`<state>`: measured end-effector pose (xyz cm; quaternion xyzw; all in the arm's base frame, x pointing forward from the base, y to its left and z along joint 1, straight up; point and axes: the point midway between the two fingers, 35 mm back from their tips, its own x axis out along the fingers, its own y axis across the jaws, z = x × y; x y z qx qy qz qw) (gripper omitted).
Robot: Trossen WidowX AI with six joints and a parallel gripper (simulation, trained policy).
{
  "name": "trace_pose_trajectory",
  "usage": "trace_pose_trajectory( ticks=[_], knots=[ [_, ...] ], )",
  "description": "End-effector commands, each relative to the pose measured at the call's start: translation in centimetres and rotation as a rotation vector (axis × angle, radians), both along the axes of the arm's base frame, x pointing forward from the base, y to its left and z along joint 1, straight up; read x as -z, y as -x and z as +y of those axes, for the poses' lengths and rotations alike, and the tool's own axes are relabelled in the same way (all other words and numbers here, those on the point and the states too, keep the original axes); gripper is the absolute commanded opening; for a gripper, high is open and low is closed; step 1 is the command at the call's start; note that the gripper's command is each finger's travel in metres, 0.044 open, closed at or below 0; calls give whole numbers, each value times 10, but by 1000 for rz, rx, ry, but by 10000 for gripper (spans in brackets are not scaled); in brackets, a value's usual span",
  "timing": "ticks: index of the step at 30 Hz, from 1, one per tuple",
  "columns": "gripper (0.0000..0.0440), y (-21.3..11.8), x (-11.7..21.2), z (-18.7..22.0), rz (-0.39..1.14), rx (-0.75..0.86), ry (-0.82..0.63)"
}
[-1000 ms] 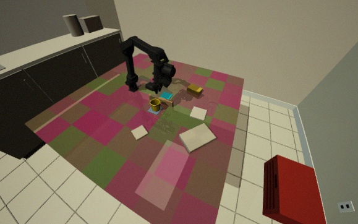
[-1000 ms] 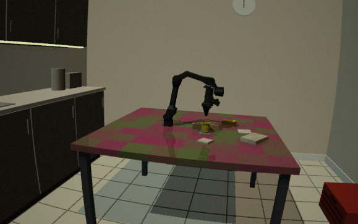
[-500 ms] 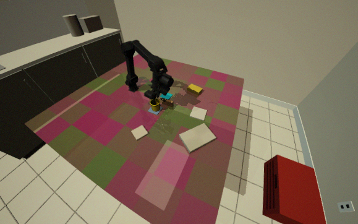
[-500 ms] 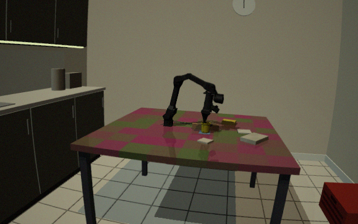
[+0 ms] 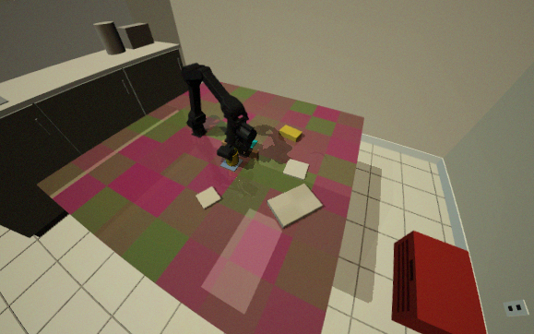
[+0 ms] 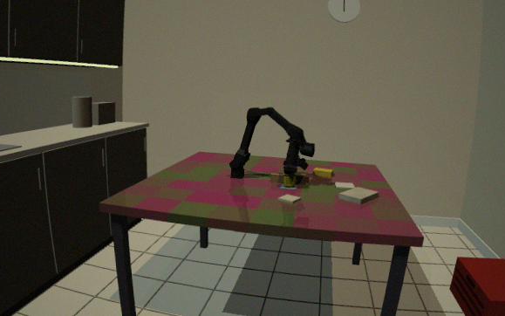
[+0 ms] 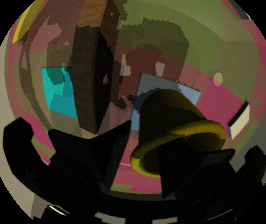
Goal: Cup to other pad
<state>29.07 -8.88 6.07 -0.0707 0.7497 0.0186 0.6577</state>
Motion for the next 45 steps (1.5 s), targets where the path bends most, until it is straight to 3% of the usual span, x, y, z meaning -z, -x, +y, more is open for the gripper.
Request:
trace_pose_trajectory(
  ticks=[1, 4, 14, 30, 45],
  knots=[
    [69, 1, 6, -1, 4, -57, -16],
    [0, 2, 5, -1, 9, -97, -22],
    [27, 1, -17, 0, -10, -180, -42],
    [20, -15, -60, 26, -76, -260, -46],
    [1, -34, -79, 72, -153, -331, -38]
  ],
)
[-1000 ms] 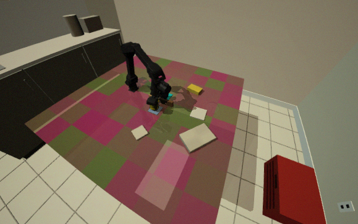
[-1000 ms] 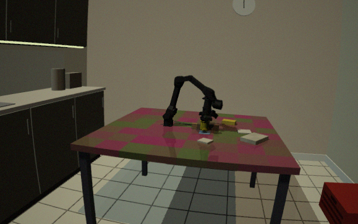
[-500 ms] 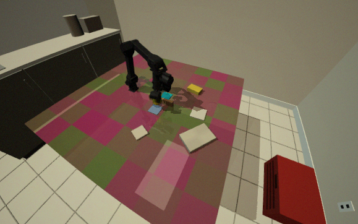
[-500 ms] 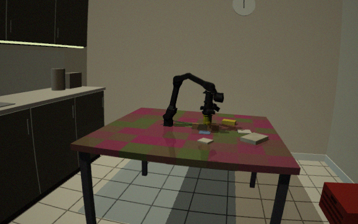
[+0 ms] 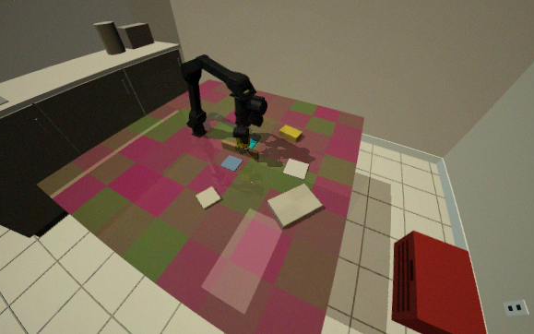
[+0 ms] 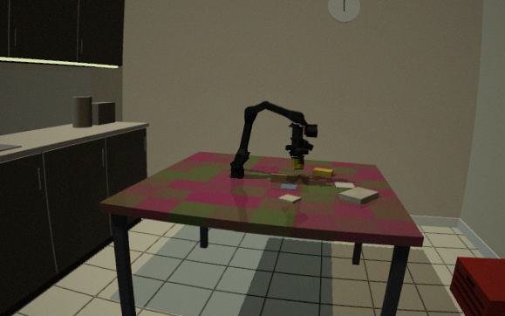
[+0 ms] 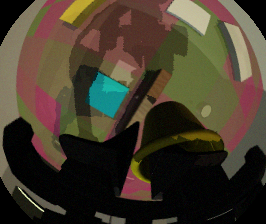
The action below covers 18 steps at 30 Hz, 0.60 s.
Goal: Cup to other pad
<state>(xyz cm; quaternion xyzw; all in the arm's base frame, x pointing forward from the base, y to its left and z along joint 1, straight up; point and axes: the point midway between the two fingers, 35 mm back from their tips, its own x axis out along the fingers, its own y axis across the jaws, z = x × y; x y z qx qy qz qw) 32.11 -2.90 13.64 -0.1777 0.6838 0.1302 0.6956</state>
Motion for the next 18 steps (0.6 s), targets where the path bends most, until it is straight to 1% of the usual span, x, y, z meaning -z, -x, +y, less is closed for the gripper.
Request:
trace_pose_trajectory(
  ticks=[1, 18],
  knots=[
    [0, -5, -4, 16, -24, -18, -6],
    [0, -8, -3, 78, -79, -78, -17]
  ],
)
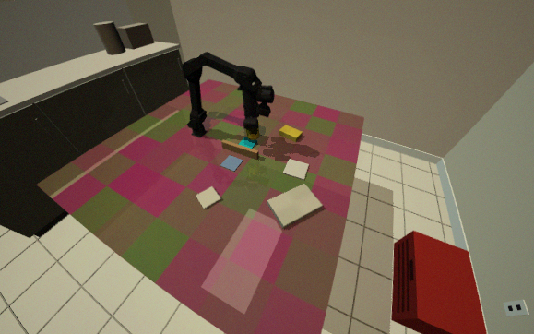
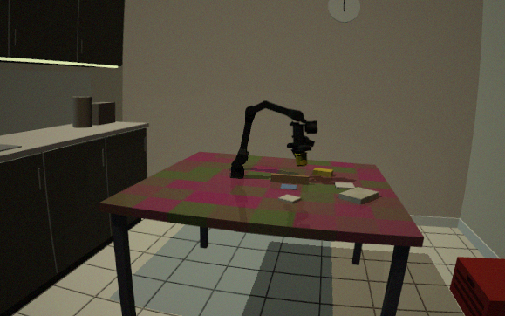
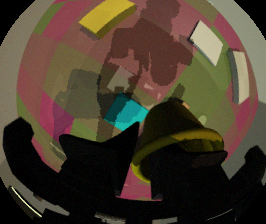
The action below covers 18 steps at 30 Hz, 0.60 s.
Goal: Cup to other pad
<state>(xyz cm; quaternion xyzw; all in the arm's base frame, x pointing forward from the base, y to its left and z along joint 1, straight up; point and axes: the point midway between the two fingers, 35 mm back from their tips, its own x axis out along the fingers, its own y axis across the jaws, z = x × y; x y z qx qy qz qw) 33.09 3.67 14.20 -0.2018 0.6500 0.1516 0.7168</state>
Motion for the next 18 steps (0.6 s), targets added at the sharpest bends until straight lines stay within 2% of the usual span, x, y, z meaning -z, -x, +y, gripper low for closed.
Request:
trace_pose_trajectory(
  ticks=[1, 18],
  knots=[
    [0, 3, 3, 16, -5, -12, -5],
    [0, 21, 37, 41, 1, 0, 9]
  ],
)
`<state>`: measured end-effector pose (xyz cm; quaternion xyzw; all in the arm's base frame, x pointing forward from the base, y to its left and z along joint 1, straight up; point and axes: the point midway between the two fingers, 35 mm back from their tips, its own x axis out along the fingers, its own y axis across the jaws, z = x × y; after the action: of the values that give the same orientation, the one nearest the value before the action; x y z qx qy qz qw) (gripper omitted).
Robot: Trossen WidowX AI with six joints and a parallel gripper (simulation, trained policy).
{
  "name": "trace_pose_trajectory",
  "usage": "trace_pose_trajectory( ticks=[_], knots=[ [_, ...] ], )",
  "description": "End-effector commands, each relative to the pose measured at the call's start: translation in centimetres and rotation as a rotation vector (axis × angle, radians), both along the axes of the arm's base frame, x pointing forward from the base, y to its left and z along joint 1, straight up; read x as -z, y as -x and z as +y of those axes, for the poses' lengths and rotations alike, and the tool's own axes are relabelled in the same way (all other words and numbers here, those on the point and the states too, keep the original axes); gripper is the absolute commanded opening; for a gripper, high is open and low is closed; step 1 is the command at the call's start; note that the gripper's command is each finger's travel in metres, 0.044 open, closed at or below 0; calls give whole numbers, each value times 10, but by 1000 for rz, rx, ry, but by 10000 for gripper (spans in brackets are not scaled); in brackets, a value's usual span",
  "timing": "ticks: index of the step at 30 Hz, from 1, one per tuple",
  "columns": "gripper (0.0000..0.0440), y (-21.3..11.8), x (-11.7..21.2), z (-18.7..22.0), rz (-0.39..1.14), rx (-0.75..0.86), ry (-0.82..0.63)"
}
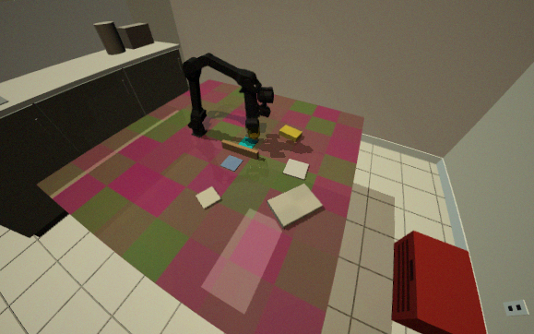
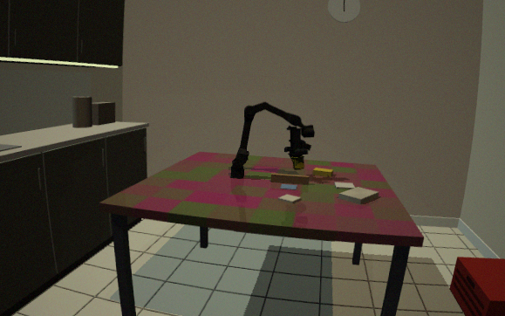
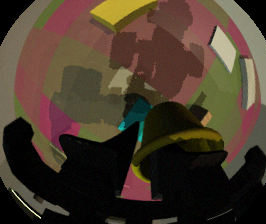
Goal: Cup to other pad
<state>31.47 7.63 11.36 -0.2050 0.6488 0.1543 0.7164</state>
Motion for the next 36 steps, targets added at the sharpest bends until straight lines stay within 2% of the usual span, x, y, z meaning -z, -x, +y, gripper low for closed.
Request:
trace_pose_trajectory(
  ticks=[1, 12, 17, 27, 31, 36],
  knots=[
    [0, 6, 11, 2, 3, 11, 9],
    [2, 21, 37, 3, 16, 45, 16],
    [16, 29, 47, 2, 28, 61, 24],
    [89, 31, 55, -3, 9, 92, 15],
    [173, 25, 48, -2, -28, 106, -16],
    [179, 25, 37, 0, -61, 107, -53]
  ],
)
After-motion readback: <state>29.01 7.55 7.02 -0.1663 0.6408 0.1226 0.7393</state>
